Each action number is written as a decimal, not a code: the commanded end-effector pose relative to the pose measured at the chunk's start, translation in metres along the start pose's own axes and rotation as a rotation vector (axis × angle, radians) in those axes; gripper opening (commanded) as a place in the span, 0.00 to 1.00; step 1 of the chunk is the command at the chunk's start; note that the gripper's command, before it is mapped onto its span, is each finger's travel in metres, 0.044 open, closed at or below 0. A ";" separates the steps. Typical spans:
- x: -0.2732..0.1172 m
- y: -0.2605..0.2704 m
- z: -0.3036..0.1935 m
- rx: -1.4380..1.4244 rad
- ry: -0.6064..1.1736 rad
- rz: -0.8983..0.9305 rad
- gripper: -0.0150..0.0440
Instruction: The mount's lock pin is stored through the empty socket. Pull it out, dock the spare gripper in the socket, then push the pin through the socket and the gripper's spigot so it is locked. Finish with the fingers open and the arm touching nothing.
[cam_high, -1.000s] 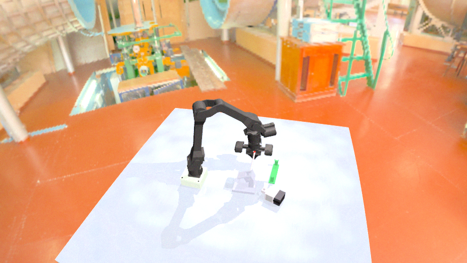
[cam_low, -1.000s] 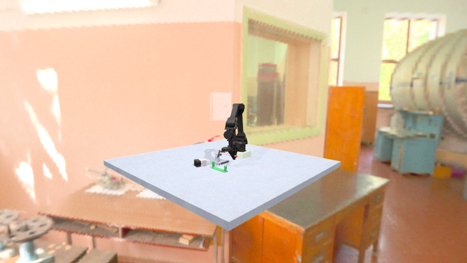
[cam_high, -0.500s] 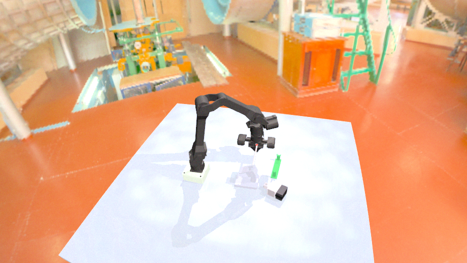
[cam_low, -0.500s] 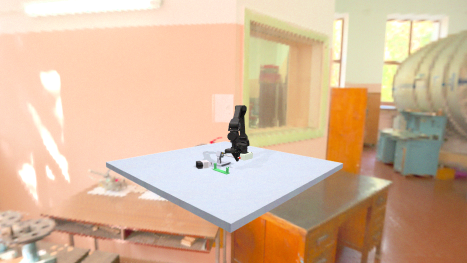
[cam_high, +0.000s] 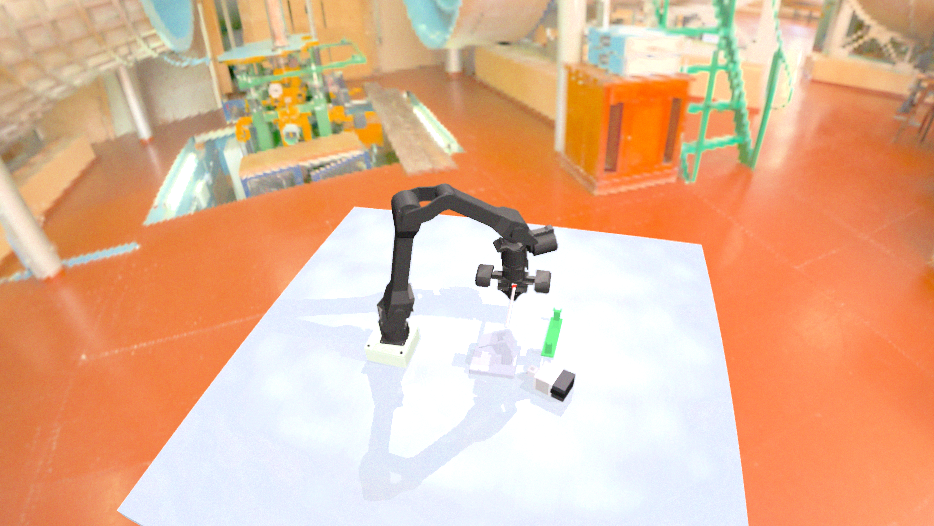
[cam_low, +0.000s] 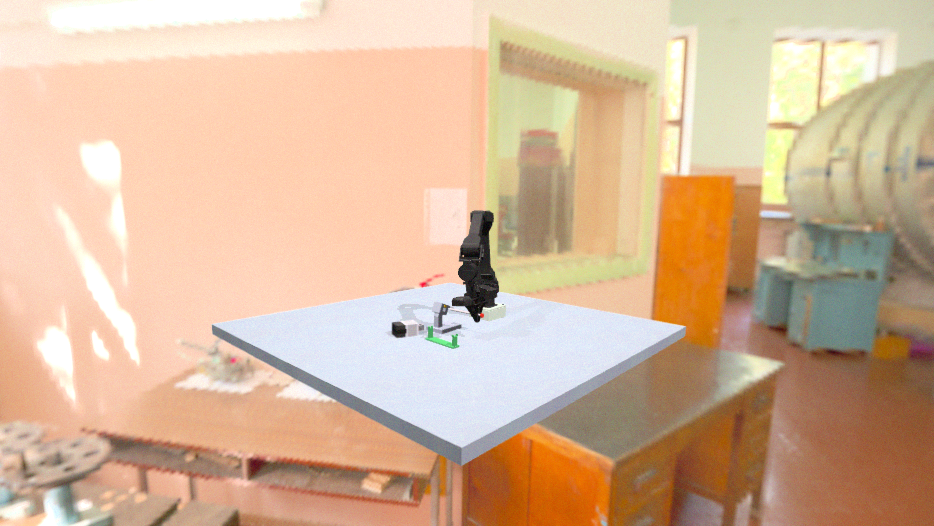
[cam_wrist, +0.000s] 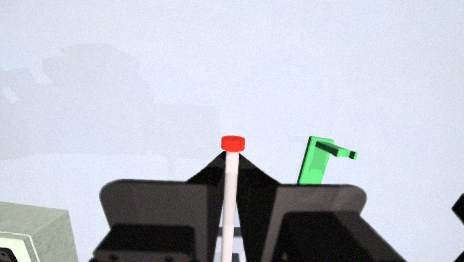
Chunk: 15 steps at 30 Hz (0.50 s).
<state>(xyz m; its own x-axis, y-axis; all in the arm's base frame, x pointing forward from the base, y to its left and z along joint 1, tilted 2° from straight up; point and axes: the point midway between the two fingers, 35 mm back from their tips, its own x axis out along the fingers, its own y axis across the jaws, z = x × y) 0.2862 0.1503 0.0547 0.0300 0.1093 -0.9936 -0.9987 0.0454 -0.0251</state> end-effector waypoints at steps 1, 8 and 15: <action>-0.005 0.000 0.001 0.002 0.003 -0.003 0.25; -0.017 0.001 0.002 0.000 0.002 0.004 0.25; -0.027 0.001 0.003 -0.002 0.004 0.007 0.25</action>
<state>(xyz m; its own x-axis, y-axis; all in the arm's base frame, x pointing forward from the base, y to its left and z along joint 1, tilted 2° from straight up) 0.2842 0.1504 0.0760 0.0217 0.1055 -0.9942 -0.9989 0.0425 -0.0173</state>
